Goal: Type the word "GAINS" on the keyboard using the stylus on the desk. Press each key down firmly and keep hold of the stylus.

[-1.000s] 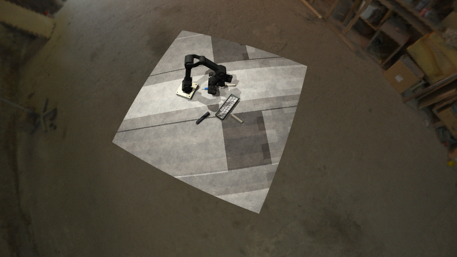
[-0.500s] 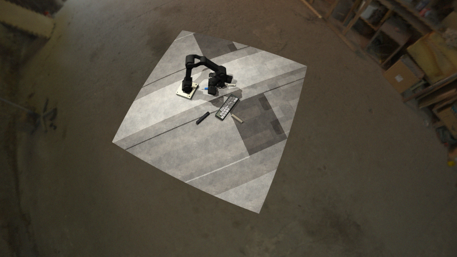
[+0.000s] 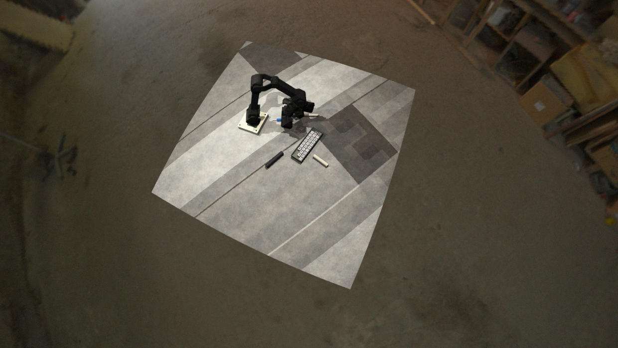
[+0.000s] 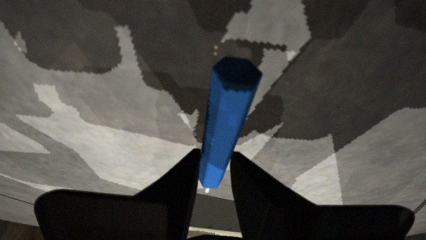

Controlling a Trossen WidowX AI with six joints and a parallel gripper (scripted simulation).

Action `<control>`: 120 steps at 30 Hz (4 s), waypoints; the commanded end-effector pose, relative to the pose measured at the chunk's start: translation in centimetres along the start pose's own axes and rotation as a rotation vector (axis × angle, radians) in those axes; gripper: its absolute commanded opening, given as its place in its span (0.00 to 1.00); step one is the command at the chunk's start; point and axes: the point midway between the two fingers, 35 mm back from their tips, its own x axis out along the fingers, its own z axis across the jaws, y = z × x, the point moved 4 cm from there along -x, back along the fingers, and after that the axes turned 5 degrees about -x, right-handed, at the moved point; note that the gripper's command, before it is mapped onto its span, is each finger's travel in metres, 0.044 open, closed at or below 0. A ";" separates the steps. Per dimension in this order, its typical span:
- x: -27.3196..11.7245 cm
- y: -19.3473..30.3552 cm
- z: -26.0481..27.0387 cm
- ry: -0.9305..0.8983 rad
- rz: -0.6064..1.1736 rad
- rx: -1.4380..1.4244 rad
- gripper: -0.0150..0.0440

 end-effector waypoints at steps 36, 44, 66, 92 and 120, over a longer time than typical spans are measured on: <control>-5.0 -2.5 -9.0 -0.015 -0.760 0.281 0.25; -6.4 -2.2 -12.9 0.053 -1.016 0.398 0.25; -9.9 2.8 -20.0 0.323 -1.493 0.645 0.25; -7.2 -0.2 -22.1 0.325 -1.494 0.645 0.39; -6.9 -0.3 -22.1 0.324 -1.494 0.645 0.39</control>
